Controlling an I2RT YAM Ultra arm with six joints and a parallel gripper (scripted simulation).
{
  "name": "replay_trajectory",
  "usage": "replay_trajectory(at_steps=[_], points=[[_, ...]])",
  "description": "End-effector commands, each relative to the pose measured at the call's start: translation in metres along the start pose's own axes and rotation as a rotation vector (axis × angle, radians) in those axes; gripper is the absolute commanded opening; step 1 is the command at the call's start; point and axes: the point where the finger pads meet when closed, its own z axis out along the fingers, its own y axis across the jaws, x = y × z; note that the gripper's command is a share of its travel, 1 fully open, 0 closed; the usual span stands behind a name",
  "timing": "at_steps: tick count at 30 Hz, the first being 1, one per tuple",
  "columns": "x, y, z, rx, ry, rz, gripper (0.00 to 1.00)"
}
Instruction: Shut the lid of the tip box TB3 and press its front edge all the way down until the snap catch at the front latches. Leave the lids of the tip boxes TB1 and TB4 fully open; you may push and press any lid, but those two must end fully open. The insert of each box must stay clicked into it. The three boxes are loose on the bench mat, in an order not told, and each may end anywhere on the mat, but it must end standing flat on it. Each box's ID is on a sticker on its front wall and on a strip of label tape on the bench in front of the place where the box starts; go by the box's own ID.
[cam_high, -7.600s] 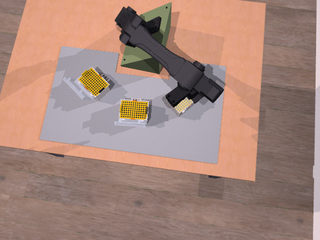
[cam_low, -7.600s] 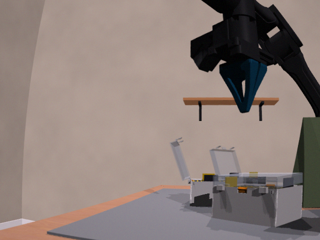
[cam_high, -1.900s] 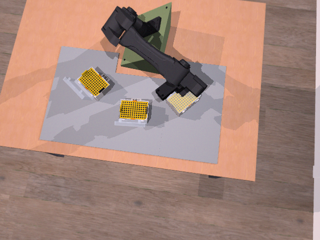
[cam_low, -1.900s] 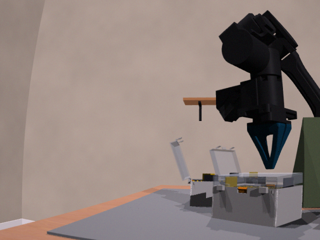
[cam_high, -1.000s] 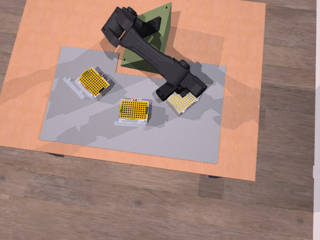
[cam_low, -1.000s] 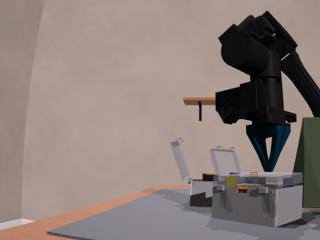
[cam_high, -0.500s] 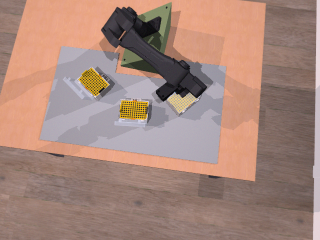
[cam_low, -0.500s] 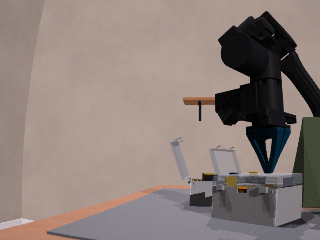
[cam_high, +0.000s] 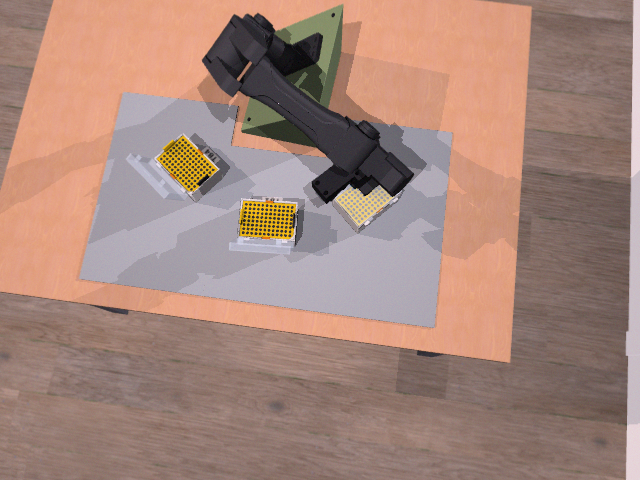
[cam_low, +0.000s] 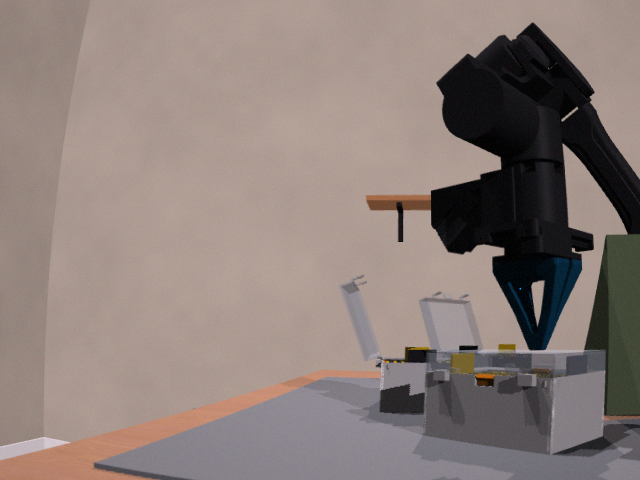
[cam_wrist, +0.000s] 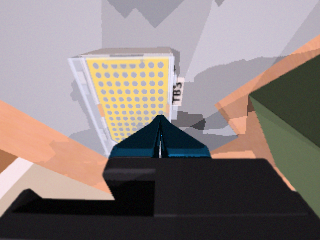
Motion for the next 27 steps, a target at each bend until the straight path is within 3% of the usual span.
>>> replay_trajectory(at_steps=[1, 27], points=[[-0.0012, 0.0024, 0.0008, -0.010, -0.007, 0.004, 0.00], [-0.0013, 0.0025, 0.0084, -0.010, -0.007, 0.004, 0.00]])
